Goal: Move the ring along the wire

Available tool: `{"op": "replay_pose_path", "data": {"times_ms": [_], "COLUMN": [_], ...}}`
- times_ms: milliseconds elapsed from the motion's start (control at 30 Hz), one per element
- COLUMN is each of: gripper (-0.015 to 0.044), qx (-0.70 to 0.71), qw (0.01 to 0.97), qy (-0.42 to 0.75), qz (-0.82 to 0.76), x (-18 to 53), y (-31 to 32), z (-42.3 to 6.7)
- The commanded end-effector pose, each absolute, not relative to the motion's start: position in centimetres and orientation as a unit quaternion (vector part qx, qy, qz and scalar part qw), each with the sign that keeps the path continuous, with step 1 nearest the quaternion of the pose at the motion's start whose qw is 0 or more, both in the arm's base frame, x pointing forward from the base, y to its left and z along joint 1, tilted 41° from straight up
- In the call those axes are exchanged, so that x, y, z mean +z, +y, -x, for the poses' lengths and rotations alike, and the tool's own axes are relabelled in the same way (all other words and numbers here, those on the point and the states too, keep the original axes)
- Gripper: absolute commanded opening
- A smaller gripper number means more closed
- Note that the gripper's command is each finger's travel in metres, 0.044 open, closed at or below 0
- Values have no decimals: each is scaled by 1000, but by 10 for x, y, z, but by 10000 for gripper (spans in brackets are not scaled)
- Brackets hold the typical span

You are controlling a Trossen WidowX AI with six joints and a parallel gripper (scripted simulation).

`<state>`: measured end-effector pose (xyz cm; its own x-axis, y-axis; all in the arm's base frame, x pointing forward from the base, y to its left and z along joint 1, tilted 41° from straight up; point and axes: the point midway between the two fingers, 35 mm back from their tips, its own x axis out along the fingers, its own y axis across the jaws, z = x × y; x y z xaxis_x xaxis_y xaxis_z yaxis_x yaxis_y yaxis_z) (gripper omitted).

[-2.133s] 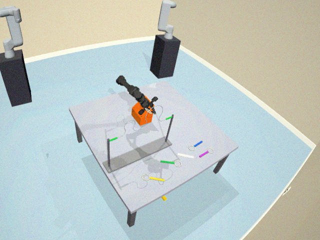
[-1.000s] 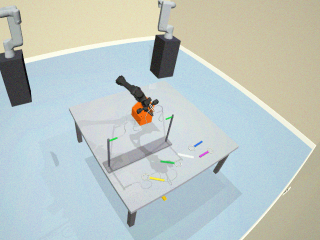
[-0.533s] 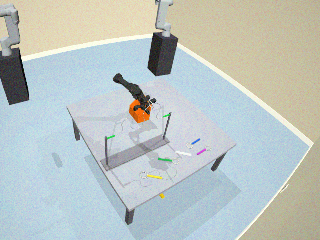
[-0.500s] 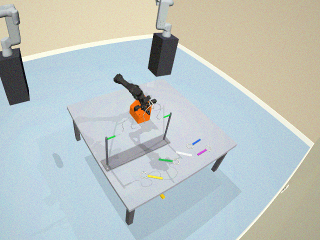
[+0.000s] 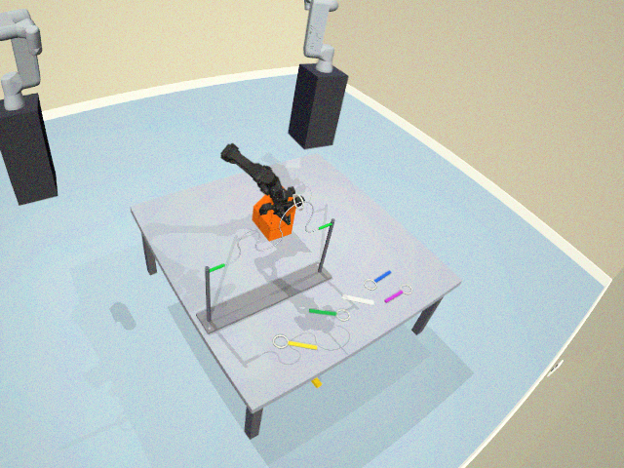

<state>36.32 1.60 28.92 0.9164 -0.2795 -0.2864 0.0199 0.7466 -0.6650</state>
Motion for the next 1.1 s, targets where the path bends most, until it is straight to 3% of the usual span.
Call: {"op": "replay_pose_path", "data": {"times_ms": [0,1067], "gripper": [-150,-150], "qx": [-87,-130], "qw": [907,818], "qy": [186,141], "qz": [368,542], "x": [287,302], "y": [14,3], "z": [-363,-364]}}
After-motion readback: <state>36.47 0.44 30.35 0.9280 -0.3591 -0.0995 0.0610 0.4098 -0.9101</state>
